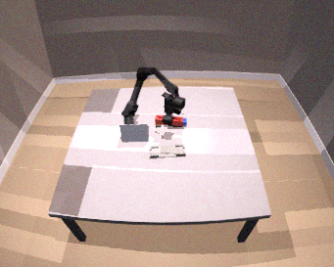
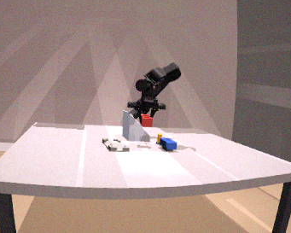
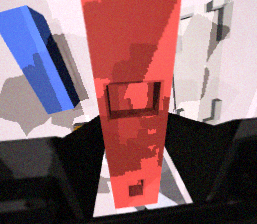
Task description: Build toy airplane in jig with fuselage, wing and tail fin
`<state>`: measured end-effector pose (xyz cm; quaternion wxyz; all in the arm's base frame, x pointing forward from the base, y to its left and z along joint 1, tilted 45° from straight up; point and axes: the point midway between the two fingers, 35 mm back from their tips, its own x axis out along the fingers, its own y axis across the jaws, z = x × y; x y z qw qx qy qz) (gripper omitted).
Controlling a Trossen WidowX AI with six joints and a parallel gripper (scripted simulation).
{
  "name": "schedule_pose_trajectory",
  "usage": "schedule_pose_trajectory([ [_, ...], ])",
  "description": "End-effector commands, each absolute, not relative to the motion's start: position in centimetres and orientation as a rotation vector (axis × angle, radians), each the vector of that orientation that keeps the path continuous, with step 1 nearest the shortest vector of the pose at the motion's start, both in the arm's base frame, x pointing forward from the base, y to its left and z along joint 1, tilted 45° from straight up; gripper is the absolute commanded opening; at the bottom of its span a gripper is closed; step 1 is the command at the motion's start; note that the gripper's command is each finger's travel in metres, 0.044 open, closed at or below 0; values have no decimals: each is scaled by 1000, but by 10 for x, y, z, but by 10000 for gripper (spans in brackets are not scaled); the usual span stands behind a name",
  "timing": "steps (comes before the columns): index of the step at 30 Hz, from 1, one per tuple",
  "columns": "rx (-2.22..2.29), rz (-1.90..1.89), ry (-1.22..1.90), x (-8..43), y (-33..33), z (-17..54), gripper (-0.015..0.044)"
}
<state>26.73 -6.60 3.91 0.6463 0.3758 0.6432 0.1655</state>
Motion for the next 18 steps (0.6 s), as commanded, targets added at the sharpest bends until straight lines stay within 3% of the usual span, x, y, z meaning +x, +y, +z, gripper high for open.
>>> schedule_pose_trajectory([
  [1,842,377,1456,266,-71,47,0],
  [18,780,424,1432,266,-90,8,0],
])
